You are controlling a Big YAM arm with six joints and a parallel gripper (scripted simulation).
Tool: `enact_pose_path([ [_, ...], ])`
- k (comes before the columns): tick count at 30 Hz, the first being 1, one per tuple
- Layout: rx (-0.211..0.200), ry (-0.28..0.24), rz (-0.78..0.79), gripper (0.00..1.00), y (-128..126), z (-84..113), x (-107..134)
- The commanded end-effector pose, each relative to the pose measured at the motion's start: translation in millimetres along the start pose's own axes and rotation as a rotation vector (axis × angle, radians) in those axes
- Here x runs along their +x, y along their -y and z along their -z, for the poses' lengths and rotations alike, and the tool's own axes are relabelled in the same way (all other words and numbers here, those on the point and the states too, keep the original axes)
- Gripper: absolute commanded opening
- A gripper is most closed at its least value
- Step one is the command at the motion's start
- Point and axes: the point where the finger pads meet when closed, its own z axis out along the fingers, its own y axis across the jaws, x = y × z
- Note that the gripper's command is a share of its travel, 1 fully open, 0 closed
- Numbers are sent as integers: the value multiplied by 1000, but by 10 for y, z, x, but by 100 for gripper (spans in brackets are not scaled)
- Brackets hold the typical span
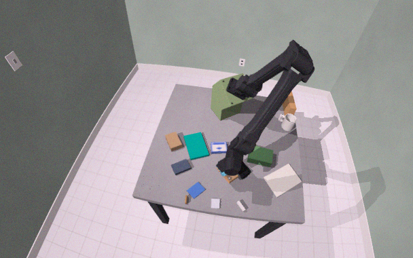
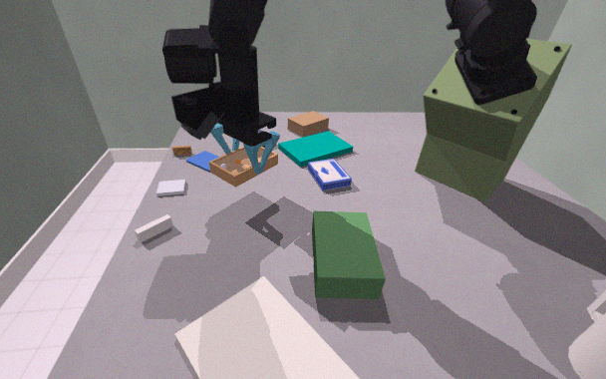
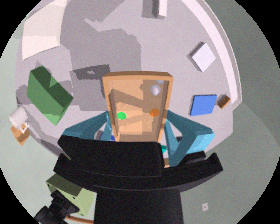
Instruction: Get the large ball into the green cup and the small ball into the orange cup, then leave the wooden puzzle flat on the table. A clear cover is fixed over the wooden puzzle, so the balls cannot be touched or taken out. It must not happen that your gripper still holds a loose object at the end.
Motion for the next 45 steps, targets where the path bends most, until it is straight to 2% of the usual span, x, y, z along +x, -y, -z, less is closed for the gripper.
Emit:
enact_pose_path([
  [1,25,36,11,69,-2,74,-146],
  [5,39,43,17,69,79,77,-232],
  [7,20,20,6,69,58,54,-194],
  [11,4,6,6,69,46,14,-159],
  [20,12,19,5,69,61,70,-94],
  [21,5,26,-2,69,77,29,1],
  [22,4,44,-1,69,78,33,-1],
  [23,24,32,1,69,95,77,-34],
  [25,31,69,-7,69,94,117,-75],
  [27,40,64,-11,69,101,117,-68],
  [29,62,79,2,69,207,168,-208],
  [31,28,36,-3,69,155,105,-126],
  [35,-4,4,16,69,71,15,-133],
  [39,-6,-11,28,69,59,58,-197],
  [40,11,12,35,69,64,119,-246],
  [41,9,6,28,69,-6,74,-139],
  [45,27,22,11,69,-1,74,-146],
])
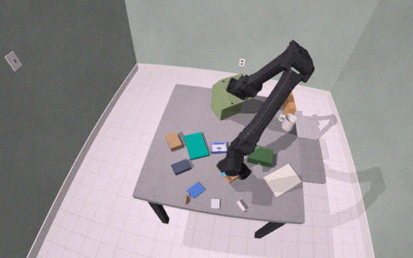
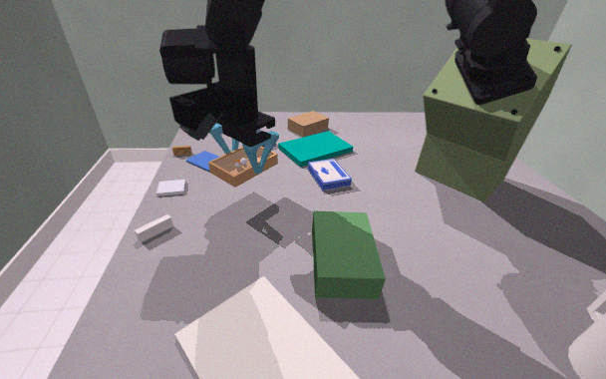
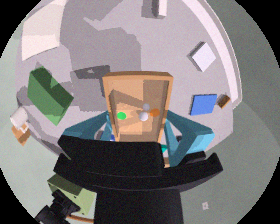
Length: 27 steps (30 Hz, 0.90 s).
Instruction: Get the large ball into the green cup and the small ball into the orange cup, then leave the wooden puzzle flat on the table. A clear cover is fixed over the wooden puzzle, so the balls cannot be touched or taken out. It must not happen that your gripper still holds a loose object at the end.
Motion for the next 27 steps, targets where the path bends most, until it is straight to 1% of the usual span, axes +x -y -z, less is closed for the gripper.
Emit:
enact_pose_path([
  [1,30,42,15,69,-4,70,-135],
  [3,28,45,5,69,17,55,-93],
  [4,30,47,4,69,32,54,-99],
  [6,40,57,4,69,140,73,-164],
  [7,14,28,-5,69,104,30,-99],
  [9,14,28,-5,69,104,30,-99],
  [11,-5,10,3,69,145,45,-71],
  [12,7,25,8,69,151,84,-103],
  [13,26,40,18,69,165,164,-167],
  [14,20,36,15,69,141,152,-136],
  [16,21,30,13,69,112,133,-94],
  [17,-2,23,5,69,148,62,-84],
  [18,6,22,7,69,152,77,-95],
  [19,4,16,3,69,110,73,-44],
  [23,27,48,3,69,97,114,-65],
  [26,31,52,-7,69,96,114,-65],
  [27,46,54,0,69,69,100,-82],
])
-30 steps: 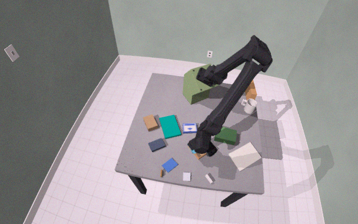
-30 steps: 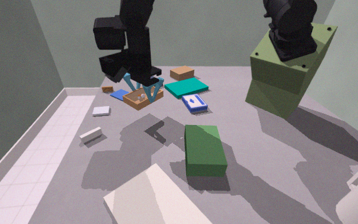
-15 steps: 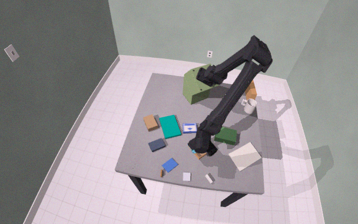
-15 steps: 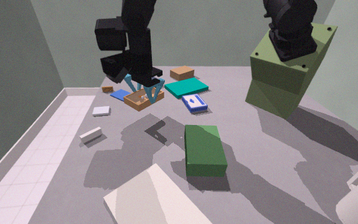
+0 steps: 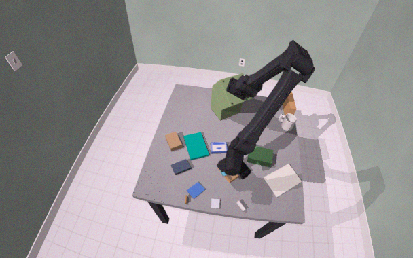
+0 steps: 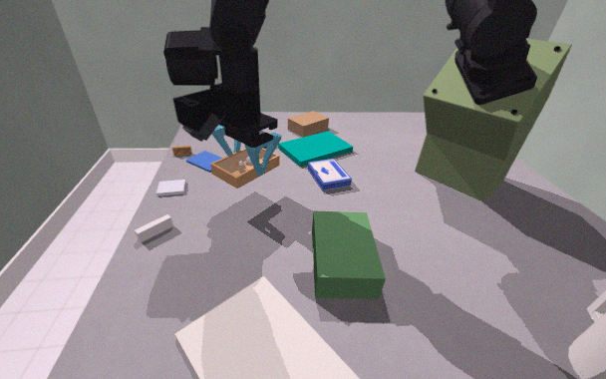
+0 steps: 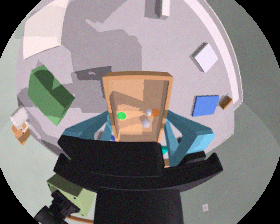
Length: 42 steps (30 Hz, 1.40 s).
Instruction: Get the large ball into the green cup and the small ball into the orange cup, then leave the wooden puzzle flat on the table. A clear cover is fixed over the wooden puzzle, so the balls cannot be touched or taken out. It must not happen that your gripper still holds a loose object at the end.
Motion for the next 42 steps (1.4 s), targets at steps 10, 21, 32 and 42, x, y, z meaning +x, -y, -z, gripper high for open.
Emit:
enact_pose_path([
  [10,64,18,11,69,34,93,-149],
  [21,14,-15,15,69,115,36,-131],
  [32,38,23,5,69,131,139,-83],
  [42,71,47,-6,69,223,146,-167],
])
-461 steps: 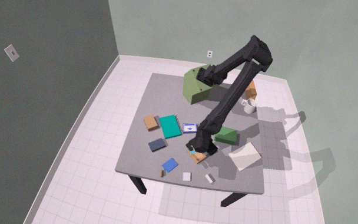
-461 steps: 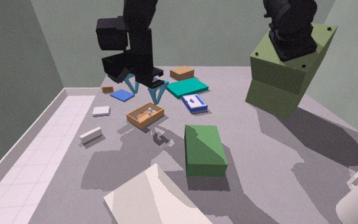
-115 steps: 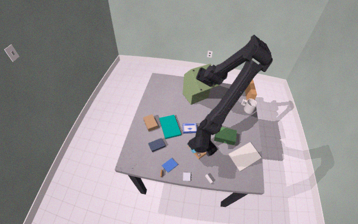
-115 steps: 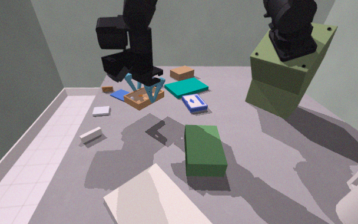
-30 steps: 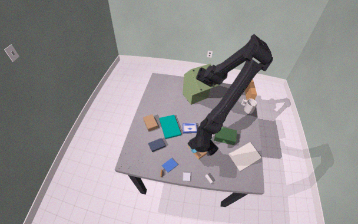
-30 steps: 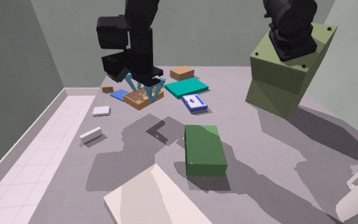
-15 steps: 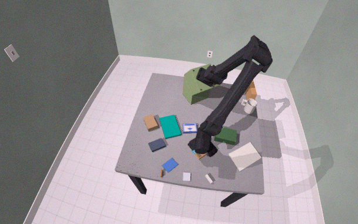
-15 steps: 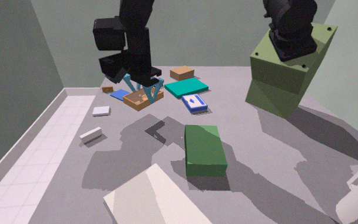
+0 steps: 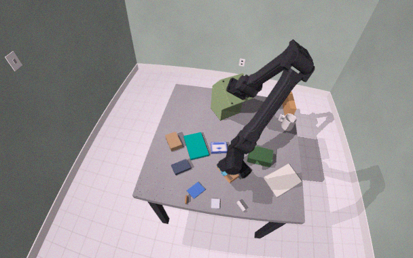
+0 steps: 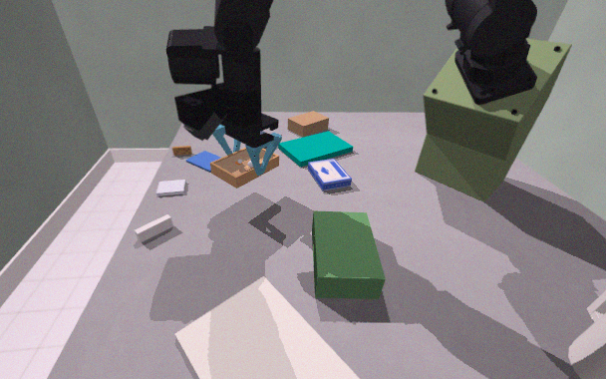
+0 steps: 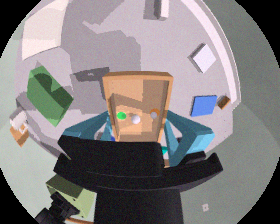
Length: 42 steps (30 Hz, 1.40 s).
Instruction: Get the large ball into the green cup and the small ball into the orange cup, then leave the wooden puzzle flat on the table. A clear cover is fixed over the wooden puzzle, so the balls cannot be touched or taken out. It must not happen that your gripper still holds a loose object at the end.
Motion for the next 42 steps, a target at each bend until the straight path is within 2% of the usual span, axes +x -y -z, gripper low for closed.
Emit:
enact_pose_path([
  [1,31,17,-22,69,190,102,-109],
  [5,12,-8,-8,69,149,45,-97],
  [8,11,-6,-1,69,155,60,-108],
  [10,-23,-12,-6,69,182,58,-76],
  [12,8,3,7,69,204,152,-154],
  [16,7,2,5,69,153,143,-96],
  [20,36,21,-3,69,83,105,-106],
  [25,43,29,-1,69,71,100,-113],
  [26,34,41,-17,69,214,59,-112],
  [28,9,4,-6,69,179,58,-72],
  [29,23,9,2,69,118,91,-186],
  [30,19,8,8,69,166,104,-142],
  [33,-6,-22,10,69,116,27,-120],
  [36,-35,-15,-6,69,184,58,-76],
  [37,-31,-4,-6,69,176,55,-65],
  [38,0,29,8,69,134,128,-74],
  [39,8,35,6,69,133,128,-73],
  [42,18,23,-8,69,140,129,-67],
])
